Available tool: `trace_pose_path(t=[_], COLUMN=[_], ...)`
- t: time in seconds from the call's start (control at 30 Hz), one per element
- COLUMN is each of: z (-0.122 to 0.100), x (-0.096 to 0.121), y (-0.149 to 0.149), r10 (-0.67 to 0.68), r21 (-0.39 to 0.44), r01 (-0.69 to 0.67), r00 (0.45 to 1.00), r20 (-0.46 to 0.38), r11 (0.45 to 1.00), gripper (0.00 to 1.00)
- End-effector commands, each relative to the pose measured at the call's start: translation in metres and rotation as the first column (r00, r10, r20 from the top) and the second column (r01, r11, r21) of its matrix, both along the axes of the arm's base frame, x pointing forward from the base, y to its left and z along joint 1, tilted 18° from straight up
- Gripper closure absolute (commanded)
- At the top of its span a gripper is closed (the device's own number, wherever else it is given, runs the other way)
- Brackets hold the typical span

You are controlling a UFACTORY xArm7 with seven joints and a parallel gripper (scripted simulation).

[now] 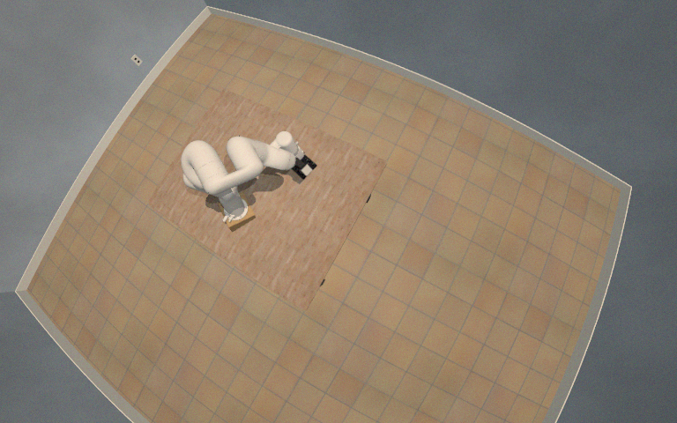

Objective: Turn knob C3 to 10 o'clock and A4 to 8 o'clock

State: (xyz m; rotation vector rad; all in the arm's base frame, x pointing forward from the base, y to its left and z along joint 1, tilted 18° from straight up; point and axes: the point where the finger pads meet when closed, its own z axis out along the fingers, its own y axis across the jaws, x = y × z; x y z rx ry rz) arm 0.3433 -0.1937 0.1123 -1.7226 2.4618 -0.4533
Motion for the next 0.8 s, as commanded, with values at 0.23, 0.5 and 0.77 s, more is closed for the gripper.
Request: trace_pose_path(t=[0.23, 0.5, 0.77], z=[0.001, 0.001, 0.001], x=[0.0009, 0.0009, 0.0009], y=[-0.0003, -0.0003, -0.0003], r10=[0.035, 0.037, 0.037], r21=[-0.008, -0.009, -0.009], r01=[-0.035, -0.037, -0.037], r00=[0.999, 0.999, 0.999], r20=[-0.004, -0.005, -0.005], r11=[0.999, 0.999, 0.999], gripper=[0.92, 0.92, 0.92])
